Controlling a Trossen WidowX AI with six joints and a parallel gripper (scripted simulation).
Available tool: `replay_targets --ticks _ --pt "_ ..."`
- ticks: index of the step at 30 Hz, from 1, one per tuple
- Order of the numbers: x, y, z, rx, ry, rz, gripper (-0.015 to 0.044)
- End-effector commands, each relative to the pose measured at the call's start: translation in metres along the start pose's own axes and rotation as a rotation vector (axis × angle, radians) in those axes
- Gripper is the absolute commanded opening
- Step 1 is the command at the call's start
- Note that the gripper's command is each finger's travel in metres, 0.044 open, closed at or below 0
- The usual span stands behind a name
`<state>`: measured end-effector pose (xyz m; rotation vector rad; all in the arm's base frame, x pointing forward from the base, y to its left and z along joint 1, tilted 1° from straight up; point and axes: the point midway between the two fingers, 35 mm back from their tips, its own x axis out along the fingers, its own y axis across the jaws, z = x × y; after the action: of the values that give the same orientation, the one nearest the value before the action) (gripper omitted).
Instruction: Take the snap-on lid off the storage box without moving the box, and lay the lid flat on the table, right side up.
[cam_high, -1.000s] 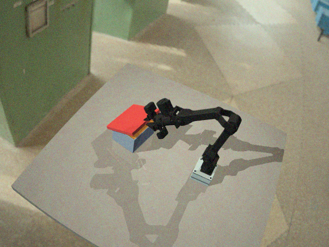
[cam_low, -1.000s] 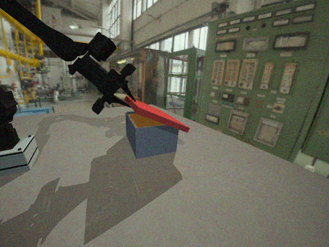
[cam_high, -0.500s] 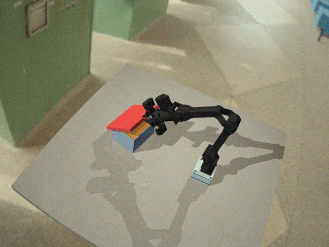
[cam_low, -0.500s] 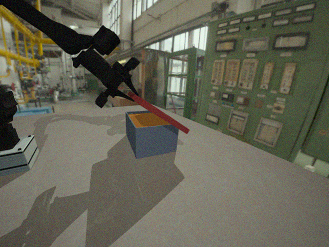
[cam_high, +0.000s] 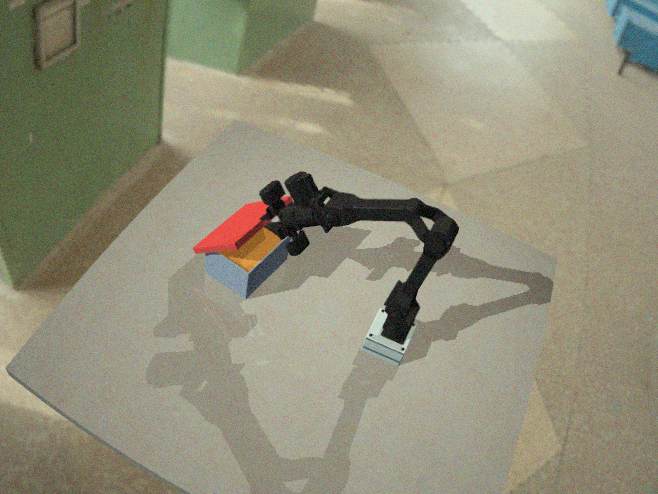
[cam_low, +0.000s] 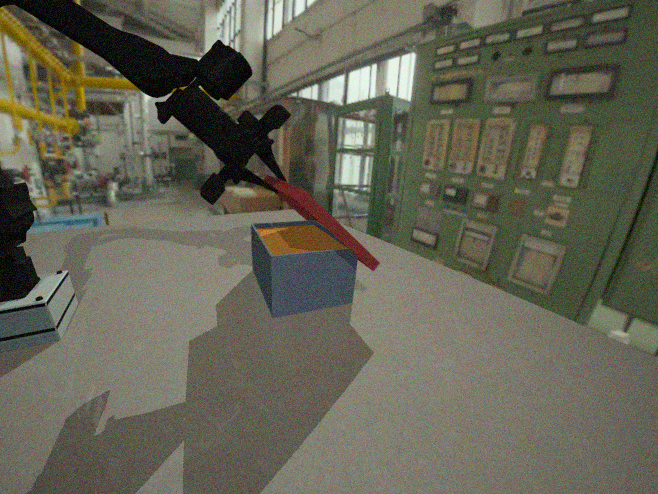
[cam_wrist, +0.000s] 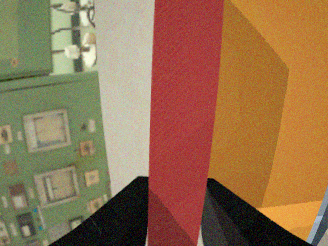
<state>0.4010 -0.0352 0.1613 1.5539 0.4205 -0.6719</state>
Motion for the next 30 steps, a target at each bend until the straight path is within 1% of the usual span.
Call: replay_targets --ticks 1,30 --pt "-0.002 0.013 -0.001 -0.004 0.004 0.015 0.0" --pt "-0.026 0.042 -0.001 -0.004 0.004 0.015 0.0"
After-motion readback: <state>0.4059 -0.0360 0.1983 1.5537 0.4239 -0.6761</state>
